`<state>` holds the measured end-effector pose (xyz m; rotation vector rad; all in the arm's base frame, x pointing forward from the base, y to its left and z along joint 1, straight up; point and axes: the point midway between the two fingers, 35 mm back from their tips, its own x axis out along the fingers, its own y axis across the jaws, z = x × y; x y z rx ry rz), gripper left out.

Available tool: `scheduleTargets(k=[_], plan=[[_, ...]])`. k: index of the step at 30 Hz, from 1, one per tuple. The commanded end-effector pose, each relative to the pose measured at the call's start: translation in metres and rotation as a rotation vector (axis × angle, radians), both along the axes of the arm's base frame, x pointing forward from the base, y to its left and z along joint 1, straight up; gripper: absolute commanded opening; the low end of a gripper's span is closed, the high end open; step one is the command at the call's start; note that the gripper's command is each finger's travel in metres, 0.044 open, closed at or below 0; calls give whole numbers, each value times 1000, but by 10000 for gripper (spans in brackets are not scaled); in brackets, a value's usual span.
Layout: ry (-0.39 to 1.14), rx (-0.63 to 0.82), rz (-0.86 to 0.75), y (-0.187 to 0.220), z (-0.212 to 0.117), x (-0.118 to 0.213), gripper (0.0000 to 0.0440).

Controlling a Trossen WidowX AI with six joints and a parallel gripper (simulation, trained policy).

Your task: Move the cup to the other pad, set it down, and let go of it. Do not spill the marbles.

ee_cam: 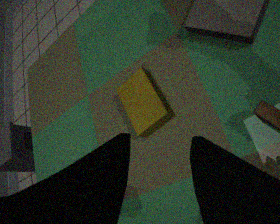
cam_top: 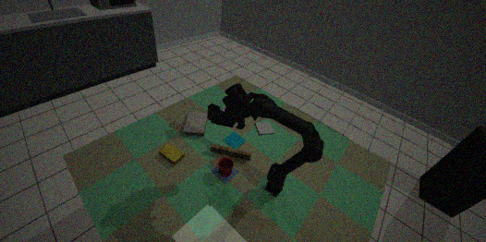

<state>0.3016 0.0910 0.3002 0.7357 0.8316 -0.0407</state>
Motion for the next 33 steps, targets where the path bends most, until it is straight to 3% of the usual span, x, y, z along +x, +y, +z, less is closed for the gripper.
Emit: scheduleTargets(k=[1, 10, 33], plan=[[47, 22, -14, 4, -1, -3, 128], [205, 42, -63, 13, -17, -12, 115], [572, -61, -175, 7, -69, -41, 135]])
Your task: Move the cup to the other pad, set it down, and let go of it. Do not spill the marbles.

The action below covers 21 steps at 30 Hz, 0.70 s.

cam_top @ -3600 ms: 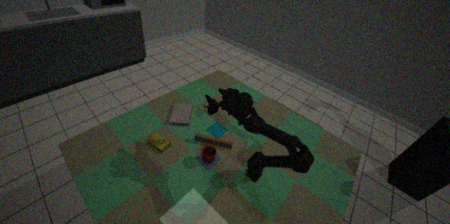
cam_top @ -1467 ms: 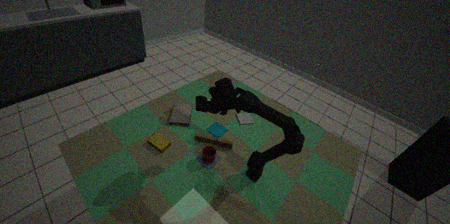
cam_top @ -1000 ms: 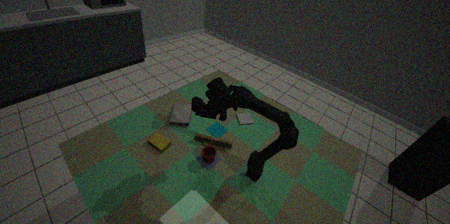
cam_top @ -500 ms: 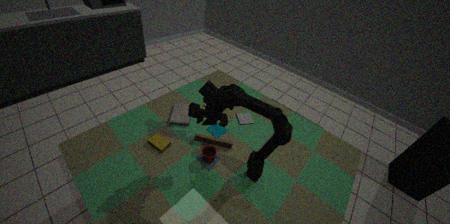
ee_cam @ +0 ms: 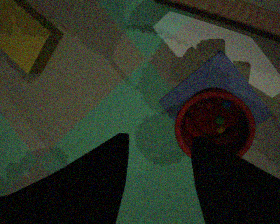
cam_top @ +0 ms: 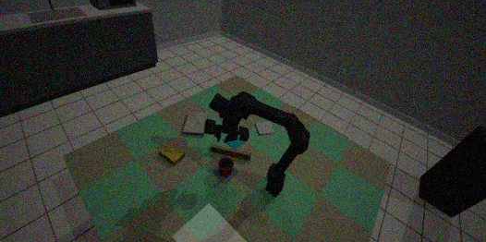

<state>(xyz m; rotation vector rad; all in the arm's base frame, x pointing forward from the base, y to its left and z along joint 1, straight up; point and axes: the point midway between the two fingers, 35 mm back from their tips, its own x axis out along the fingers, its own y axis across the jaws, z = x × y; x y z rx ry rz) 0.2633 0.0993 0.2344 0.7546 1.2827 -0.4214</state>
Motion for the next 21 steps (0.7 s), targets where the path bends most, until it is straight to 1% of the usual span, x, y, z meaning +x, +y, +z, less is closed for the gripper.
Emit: scheduleTargets(k=[1, 11, 21], plan=[[41, -18, -14, -2, -5, -4, 135], [173, -77, -52, -10, -24, -16, 131], [250, -124, -88, -15, -44, -23, 136]])
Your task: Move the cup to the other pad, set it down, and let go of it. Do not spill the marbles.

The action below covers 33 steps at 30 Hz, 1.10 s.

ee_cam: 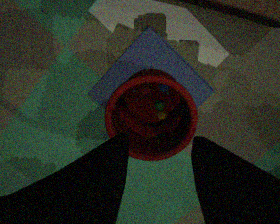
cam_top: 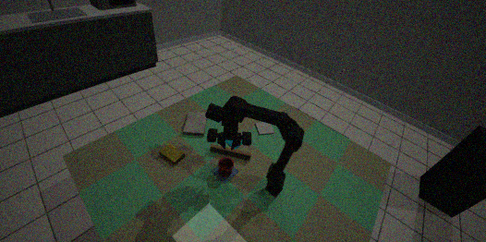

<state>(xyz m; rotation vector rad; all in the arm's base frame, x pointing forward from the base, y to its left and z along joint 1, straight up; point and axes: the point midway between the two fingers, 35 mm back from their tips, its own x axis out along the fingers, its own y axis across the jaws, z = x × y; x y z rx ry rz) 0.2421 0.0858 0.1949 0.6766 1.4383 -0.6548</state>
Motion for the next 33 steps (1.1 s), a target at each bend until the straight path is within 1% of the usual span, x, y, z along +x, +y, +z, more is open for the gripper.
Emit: scheduleTargets(k=[1, 18, 33], plan=[[22, -17, -12, -2, -7, -2, 137], [118, -86, -31, -6, -49, -11, 160], [172, -123, 15, -6, -88, -19, 179]])
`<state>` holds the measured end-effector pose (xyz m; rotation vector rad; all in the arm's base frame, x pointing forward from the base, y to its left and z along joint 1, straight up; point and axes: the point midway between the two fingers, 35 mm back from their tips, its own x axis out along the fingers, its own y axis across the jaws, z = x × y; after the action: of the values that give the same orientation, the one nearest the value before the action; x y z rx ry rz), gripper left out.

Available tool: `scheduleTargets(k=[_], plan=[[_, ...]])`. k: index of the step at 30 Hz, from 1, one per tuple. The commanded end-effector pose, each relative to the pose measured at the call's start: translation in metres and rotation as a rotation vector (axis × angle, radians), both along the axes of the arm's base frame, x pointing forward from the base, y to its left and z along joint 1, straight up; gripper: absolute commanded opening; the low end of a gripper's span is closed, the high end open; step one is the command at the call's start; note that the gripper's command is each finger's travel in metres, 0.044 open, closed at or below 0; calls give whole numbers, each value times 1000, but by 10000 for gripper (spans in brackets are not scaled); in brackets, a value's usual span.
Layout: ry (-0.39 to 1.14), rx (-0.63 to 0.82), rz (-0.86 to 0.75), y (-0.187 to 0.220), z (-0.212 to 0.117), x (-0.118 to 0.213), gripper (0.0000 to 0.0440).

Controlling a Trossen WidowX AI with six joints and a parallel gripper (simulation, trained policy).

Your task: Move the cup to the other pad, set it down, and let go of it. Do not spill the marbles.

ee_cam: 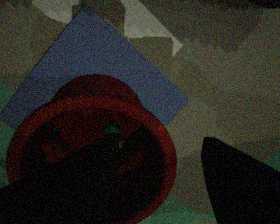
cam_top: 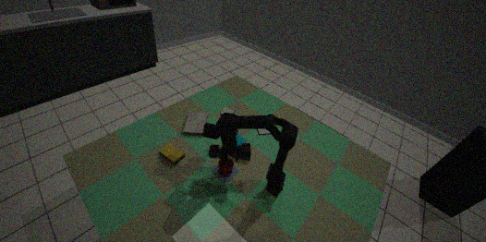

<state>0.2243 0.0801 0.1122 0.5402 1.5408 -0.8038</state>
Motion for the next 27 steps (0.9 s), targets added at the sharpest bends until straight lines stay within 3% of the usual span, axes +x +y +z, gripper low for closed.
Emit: scheduleTargets(k=[1, 12, 19, 27], plan=[[8, -6, 20, 0, -8, -2, 179], [45, -5, 106, -1, -43, -10, 178], [38, 0, 170, -4, -53, -10, 23], [-6, 21, 169, -3, -41, -4, 7]])
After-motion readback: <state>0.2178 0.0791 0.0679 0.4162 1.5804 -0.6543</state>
